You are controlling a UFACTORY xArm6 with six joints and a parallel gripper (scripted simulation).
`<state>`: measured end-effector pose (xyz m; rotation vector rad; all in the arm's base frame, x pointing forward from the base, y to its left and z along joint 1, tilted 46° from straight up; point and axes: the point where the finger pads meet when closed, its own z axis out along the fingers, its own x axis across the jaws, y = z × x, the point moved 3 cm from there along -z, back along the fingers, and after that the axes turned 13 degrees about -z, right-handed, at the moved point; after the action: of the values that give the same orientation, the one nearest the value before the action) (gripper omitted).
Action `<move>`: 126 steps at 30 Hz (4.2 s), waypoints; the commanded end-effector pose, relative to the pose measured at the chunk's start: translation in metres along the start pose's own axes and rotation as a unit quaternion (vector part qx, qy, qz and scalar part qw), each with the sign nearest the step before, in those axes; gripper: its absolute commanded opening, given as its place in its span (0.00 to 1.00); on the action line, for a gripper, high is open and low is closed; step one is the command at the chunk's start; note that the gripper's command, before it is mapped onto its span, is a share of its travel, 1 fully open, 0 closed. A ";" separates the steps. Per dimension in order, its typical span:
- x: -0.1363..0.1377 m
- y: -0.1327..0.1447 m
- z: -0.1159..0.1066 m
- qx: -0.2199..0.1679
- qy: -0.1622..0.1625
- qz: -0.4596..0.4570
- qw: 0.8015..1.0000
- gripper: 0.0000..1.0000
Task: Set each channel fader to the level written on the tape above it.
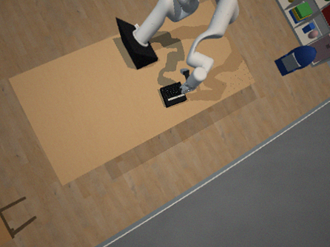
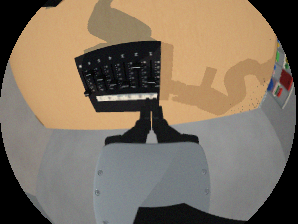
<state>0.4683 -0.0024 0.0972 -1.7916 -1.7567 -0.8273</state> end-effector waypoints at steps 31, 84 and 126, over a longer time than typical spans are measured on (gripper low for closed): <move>0.000 0.002 0.017 -0.001 -0.001 0.000 1.000 0.00; 0.001 0.002 0.021 -0.001 -0.001 0.000 1.000 0.00; 0.001 0.003 0.021 -0.001 -0.001 0.000 1.000 0.00</move>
<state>0.4721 0.0141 0.0821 -1.7919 -1.7567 -0.8266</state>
